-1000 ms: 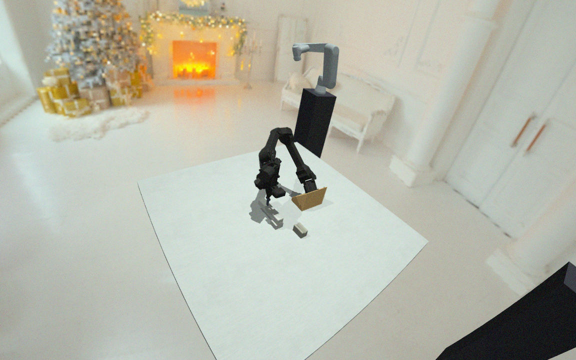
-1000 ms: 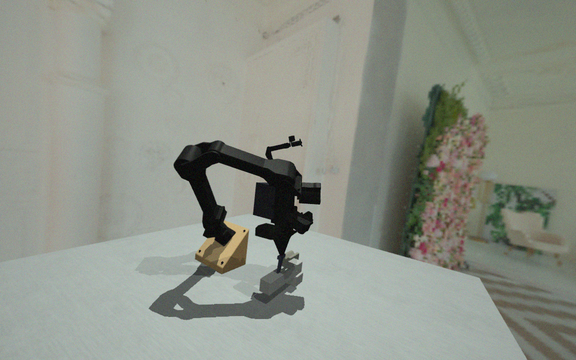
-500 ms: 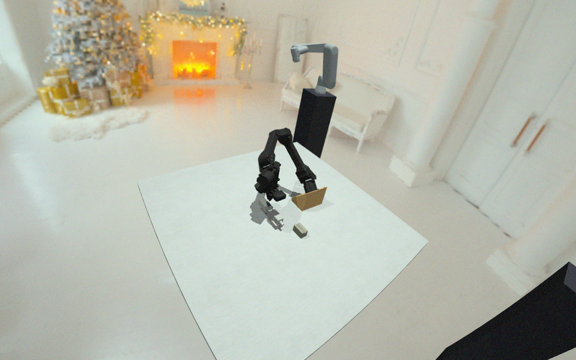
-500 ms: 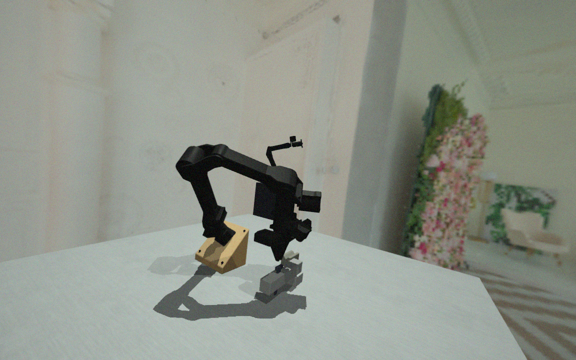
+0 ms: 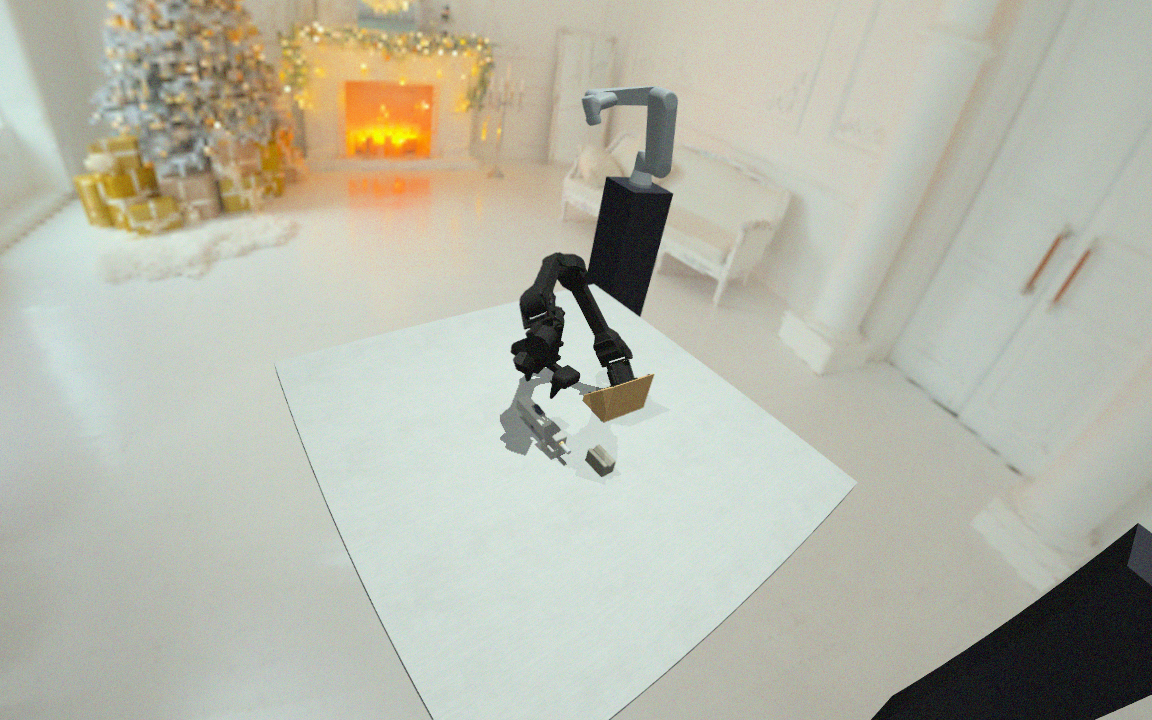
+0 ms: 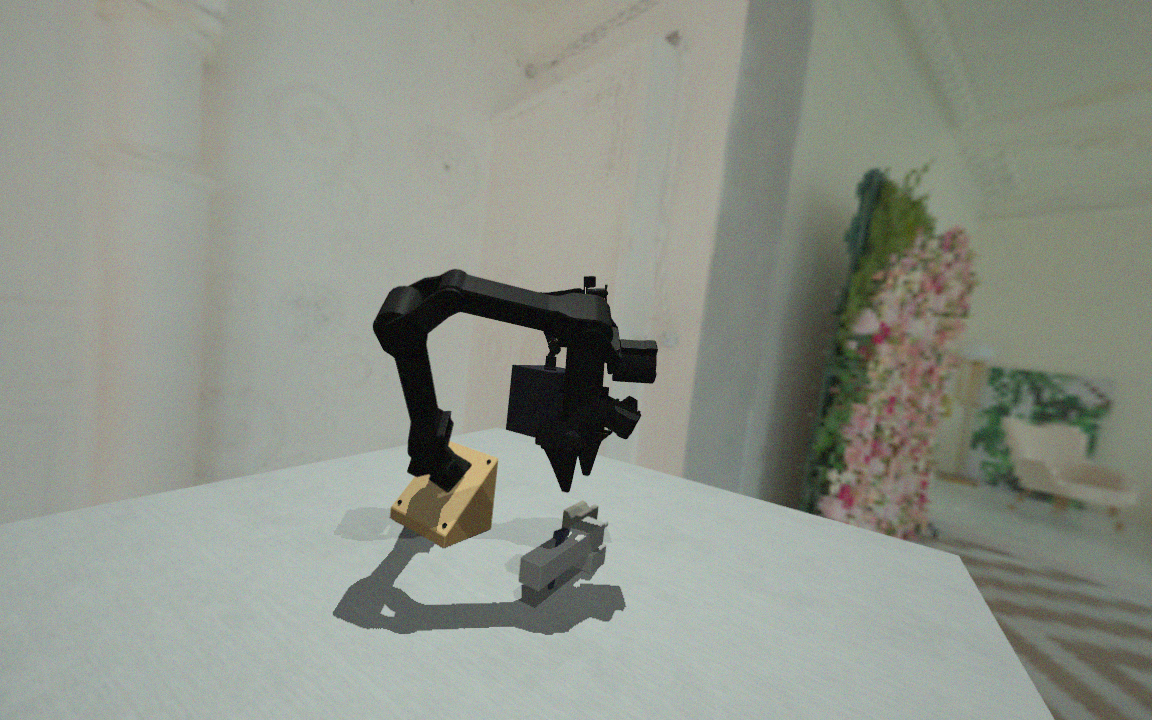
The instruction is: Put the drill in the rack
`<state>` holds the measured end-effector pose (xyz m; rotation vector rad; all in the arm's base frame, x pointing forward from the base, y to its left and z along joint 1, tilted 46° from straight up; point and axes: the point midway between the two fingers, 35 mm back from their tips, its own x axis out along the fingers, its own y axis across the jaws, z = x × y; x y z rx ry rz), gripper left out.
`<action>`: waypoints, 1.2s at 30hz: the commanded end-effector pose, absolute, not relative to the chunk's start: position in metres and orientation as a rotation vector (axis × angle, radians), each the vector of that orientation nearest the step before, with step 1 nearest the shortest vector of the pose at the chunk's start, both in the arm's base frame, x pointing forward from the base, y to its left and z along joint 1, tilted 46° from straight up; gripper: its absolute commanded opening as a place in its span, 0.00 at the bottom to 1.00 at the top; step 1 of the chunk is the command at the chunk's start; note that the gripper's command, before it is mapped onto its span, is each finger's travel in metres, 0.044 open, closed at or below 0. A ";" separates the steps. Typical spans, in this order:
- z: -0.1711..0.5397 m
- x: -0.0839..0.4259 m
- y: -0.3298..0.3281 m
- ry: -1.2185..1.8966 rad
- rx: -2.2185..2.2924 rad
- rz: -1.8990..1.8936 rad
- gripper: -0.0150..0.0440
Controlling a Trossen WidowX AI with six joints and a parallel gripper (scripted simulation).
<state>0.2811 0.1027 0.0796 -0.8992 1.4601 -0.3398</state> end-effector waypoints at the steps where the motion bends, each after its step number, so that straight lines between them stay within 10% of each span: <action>1: 0.031 0.279 0.115 1.577 -1.205 -0.063 1.00; 15: -0.084 0.263 0.134 1.647 -1.918 0.793 1.00; 36: -0.086 0.262 0.134 1.645 -1.928 0.807 1.00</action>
